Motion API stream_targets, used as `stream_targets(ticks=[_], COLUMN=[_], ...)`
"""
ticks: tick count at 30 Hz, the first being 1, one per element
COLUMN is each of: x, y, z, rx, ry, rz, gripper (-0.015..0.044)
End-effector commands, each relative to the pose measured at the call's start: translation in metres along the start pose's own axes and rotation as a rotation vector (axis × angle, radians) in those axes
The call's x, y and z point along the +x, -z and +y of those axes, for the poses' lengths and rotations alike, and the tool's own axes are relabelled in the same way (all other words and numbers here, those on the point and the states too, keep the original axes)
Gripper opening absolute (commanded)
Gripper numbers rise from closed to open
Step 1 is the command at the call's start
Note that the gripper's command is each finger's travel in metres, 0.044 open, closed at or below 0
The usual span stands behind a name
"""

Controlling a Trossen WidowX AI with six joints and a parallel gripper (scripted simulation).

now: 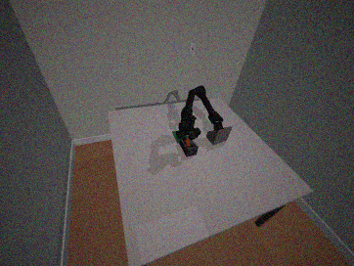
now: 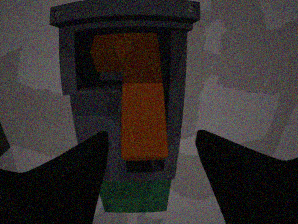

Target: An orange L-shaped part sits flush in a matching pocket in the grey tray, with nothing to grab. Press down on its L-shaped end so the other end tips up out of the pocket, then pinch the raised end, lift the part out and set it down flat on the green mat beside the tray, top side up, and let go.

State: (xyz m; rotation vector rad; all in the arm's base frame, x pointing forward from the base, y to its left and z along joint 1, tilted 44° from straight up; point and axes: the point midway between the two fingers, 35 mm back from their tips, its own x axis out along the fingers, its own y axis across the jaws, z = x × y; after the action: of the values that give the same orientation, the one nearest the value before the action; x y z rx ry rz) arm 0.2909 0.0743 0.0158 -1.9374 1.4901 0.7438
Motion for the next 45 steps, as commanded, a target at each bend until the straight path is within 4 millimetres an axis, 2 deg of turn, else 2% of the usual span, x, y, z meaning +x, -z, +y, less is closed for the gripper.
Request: stream_targets(ticks=[1, 15, 19, 30, 34, 45], x=[0.008, 0.027, 0.023, 0.023, 0.023, 0.015], y=[0.000, 0.001, 0.001, 0.001, 0.001, 0.001], z=[0.002, 0.003, 0.001, 0.001, 0.001, 0.002], rx=[-0.009, -0.009, 0.000, 0.000, 0.000, -0.004], ry=[-0.004, -0.004, -0.001, -0.001, -0.001, -0.003], rz=[0.007, 0.009, 0.003, 0.003, 0.003, 0.005], gripper=[0.0280, 0.0280, 0.0175, 0.0102, 0.0000, 0.0000])
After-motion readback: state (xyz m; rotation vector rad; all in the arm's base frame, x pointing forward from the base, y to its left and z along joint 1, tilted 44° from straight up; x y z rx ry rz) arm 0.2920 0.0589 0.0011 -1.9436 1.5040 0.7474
